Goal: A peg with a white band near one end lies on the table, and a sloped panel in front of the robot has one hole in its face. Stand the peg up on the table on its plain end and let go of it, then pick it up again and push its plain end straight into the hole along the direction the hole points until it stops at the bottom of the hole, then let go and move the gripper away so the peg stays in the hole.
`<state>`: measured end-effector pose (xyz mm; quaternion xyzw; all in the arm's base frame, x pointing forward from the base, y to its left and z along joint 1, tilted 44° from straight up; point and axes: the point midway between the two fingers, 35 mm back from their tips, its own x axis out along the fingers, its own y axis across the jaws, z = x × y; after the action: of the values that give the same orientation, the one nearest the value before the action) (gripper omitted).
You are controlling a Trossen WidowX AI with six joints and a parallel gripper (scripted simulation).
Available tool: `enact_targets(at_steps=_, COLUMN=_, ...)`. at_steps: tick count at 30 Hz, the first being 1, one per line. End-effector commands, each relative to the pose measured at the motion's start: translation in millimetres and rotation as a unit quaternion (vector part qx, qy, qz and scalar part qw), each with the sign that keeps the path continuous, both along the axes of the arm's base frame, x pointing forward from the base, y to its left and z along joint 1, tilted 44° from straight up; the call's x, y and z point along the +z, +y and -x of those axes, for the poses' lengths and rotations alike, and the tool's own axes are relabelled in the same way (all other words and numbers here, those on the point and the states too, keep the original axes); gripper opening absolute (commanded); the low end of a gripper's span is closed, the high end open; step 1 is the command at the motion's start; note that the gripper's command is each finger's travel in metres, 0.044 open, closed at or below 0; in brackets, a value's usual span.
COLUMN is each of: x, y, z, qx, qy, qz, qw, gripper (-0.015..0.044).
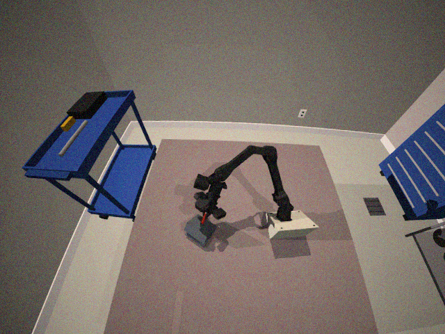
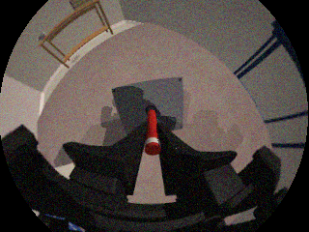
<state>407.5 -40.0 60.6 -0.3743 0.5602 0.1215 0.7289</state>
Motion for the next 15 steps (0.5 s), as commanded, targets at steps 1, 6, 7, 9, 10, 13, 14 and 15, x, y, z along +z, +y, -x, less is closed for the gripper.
enact_targets(at_steps=1, x=0.3, y=0.2, z=0.4, qx=0.000, qy=0.001, qz=0.000, qw=1.000, gripper=0.0000)
enact_targets(at_steps=6, x=0.3, y=0.2, z=0.4, qx=0.000, qy=0.001, qz=0.000, qw=1.000, gripper=0.0000)
enact_targets(at_steps=7, x=0.0, y=0.2, z=0.3, qx=0.000, qy=0.001, qz=0.000, qw=1.000, gripper=0.0000)
enact_targets(at_steps=9, x=-1.2, y=0.2, z=0.0, qx=0.000, qy=0.001, qz=0.000, qw=1.000, gripper=0.0000)
enact_targets(at_steps=10, x=-1.4, y=0.2, z=-0.1, qx=0.000, qy=0.001, qz=0.000, qw=1.000, gripper=0.0000)
enact_targets(at_steps=13, x=-2.9, y=0.1, z=-0.6, qx=0.000, qy=0.001, qz=0.000, qw=1.000, gripper=0.0000)
enact_targets(at_steps=14, x=-3.4, y=0.0, z=-0.7, qx=0.000, qy=0.001, qz=0.000, qw=1.000, gripper=0.0000)
enact_targets(at_steps=15, x=-4.0, y=-0.1, z=-1.0, qx=0.000, qy=0.001, qz=0.000, qw=1.000, gripper=0.0000)
